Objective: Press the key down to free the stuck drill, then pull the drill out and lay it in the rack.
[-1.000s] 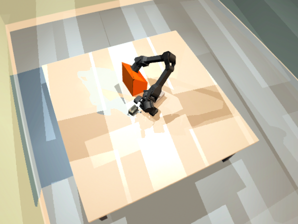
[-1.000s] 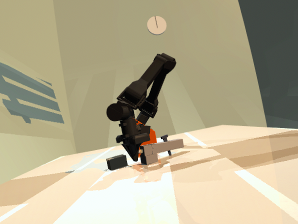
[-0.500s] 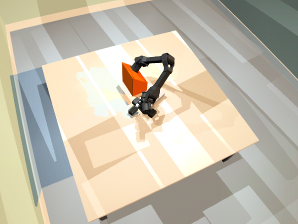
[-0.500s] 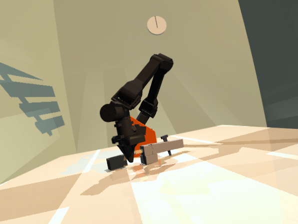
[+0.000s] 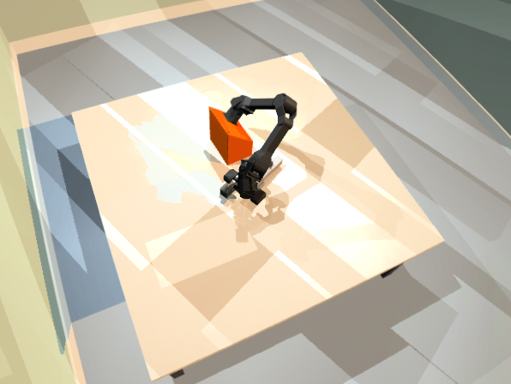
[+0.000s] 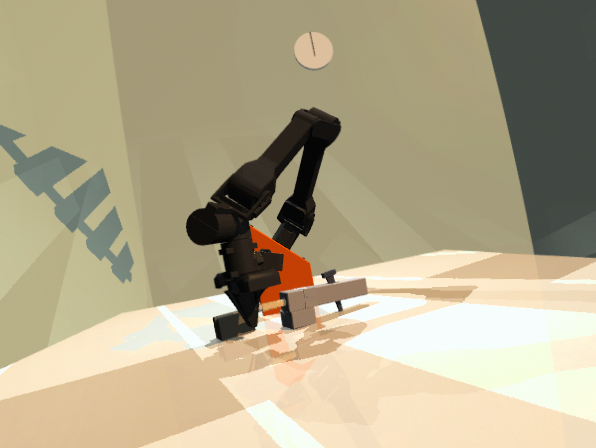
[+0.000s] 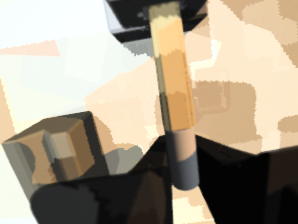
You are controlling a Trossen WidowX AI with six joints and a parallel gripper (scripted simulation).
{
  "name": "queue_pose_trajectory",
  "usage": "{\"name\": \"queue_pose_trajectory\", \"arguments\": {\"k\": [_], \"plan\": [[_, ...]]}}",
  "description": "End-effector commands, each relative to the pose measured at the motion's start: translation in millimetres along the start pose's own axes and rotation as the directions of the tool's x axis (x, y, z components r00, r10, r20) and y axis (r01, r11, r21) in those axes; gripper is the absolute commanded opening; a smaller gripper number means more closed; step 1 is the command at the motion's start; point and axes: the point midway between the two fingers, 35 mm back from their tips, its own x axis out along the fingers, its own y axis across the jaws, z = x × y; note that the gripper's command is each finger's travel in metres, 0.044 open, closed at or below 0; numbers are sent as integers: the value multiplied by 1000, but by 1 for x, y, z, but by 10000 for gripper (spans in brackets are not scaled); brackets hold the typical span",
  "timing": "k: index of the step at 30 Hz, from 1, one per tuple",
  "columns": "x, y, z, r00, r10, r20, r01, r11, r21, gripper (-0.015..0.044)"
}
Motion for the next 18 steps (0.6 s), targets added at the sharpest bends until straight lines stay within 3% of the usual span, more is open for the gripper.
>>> {"name": "queue_pose_trajectory", "arguments": {"k": [1, 13, 18], "plan": [[0, 0, 1, 1000, 1, 1, -1, 1000, 1, 131], [2, 0, 4, 1000, 0, -5, 0, 1000, -3, 440], [3, 0, 7, 1000, 0, -6, 0, 1000, -3, 440]]}}
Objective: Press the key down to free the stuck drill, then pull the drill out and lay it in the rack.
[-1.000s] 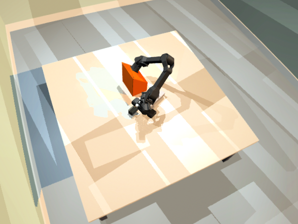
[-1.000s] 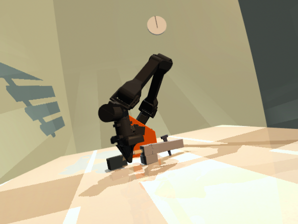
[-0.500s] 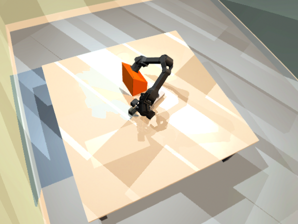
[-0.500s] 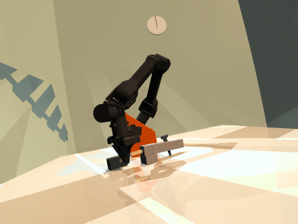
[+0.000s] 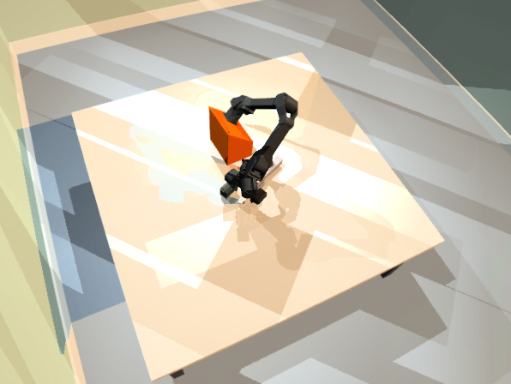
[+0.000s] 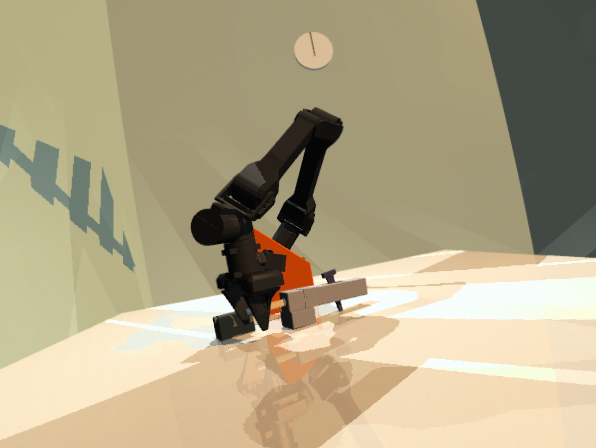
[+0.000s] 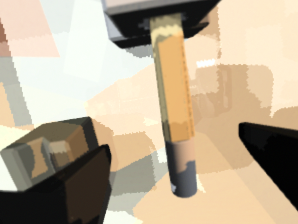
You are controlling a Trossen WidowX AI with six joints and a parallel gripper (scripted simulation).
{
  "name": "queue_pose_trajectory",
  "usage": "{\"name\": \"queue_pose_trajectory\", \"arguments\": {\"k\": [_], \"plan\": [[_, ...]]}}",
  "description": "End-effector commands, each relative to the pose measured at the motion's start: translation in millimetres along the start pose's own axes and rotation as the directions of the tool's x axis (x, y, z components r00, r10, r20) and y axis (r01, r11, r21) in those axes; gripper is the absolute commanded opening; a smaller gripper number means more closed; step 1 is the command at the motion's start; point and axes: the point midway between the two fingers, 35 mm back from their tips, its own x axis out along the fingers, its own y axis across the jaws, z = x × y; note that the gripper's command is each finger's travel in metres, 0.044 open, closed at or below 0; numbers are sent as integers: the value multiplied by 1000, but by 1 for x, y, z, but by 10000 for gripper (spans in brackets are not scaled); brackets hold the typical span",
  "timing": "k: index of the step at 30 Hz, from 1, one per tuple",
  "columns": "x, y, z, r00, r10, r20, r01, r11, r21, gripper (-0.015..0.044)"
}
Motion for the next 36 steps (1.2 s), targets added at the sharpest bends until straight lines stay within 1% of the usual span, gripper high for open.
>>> {"name": "queue_pose_trajectory", "arguments": {"k": [1, 30, 36], "plan": [[1, 0, 3, 1000, -1, -1, 1, 1000, 5, 440], [5, 1, 14, 1000, -1, 0, 1, 1000, 5, 440], [5, 0, 12, 1000, 3, -5, -3, 1000, -1, 282]]}}
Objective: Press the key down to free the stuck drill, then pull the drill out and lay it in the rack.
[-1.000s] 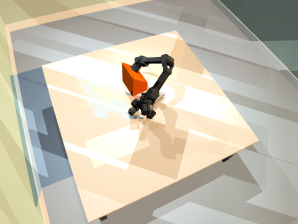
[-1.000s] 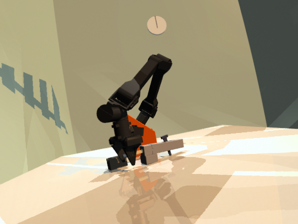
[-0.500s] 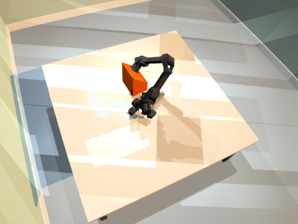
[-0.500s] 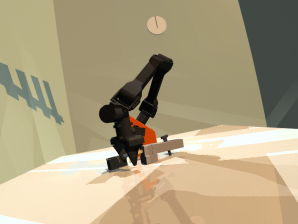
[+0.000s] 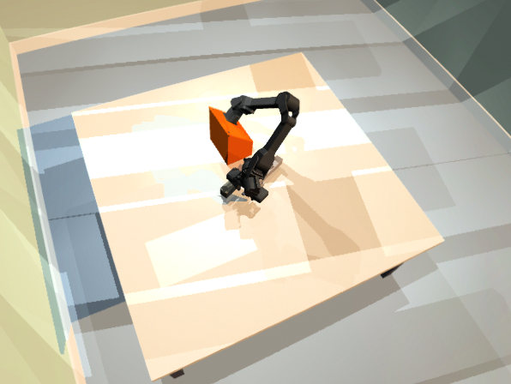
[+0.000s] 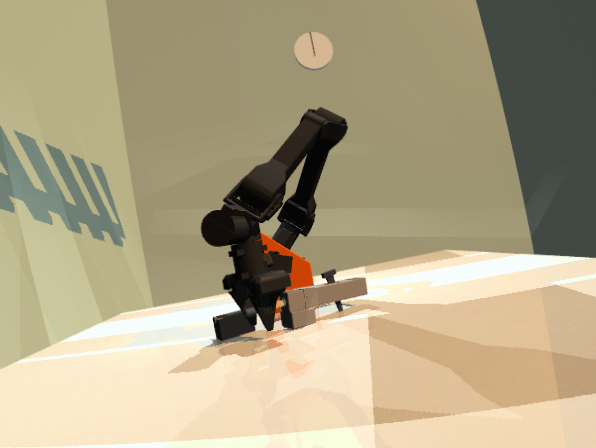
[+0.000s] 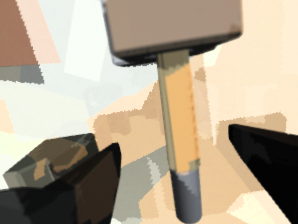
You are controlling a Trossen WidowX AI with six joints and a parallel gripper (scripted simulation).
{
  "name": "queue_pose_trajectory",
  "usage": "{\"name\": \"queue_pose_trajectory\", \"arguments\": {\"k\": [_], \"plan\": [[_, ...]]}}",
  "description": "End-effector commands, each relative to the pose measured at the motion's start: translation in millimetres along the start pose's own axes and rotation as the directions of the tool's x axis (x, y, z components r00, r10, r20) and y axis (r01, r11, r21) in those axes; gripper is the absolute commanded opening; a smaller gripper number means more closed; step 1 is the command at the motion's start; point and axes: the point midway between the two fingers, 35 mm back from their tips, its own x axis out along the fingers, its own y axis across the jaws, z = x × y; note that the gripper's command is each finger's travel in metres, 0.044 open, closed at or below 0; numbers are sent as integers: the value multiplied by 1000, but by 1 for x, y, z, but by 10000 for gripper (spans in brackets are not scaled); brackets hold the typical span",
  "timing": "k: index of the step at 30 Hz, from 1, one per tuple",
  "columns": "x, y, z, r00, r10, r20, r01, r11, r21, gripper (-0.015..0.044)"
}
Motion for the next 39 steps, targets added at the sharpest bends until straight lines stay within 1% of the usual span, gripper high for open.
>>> {"name": "queue_pose_trajectory", "arguments": {"k": [1, 10, 13, 39], "plan": [[0, 0, 0, 1000, 0, 0, 0, 1000, 0, 256], [0, 0, 0, 1000, 0, 0, 0, 1000, 0, 20], [0, 0, 0, 1000, 0, 0, 0, 1000, 0, 0], [-5, 1, 0, 1000, -4, 4, 4, 1000, 5, 0]]}}
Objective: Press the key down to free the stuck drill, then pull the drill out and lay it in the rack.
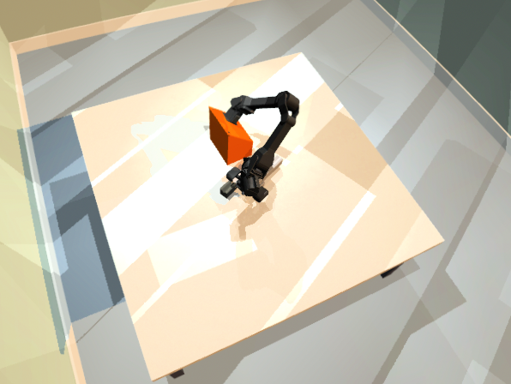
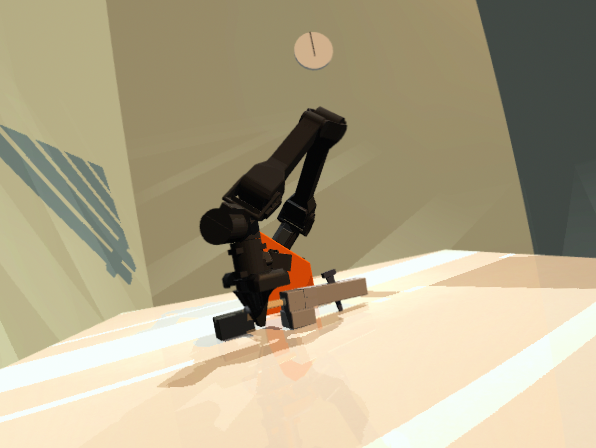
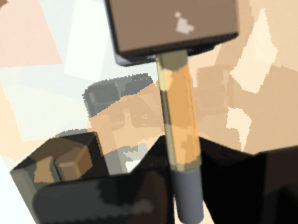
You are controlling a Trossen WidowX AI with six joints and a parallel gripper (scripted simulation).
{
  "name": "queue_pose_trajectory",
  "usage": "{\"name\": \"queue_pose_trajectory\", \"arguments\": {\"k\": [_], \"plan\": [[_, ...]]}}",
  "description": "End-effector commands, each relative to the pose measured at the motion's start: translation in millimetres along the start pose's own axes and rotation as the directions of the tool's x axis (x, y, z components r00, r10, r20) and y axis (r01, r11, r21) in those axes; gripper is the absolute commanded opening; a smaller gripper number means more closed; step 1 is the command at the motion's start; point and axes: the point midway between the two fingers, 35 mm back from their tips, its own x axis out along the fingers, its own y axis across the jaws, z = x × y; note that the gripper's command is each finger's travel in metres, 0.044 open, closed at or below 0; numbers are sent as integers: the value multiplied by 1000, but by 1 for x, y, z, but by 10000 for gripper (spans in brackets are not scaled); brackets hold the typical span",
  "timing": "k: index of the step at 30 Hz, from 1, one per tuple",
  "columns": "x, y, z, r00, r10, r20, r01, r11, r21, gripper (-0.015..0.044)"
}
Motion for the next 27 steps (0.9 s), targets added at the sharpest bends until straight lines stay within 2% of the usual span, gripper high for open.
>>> {"name": "queue_pose_trajectory", "arguments": {"k": [1, 27], "plan": [[-1, 0, -1, 1000, -3, 2, 3, 1000, -2, 0], [-5, -1, -33, 1000, -3, 0, 3, 1000, -3, 0]]}}
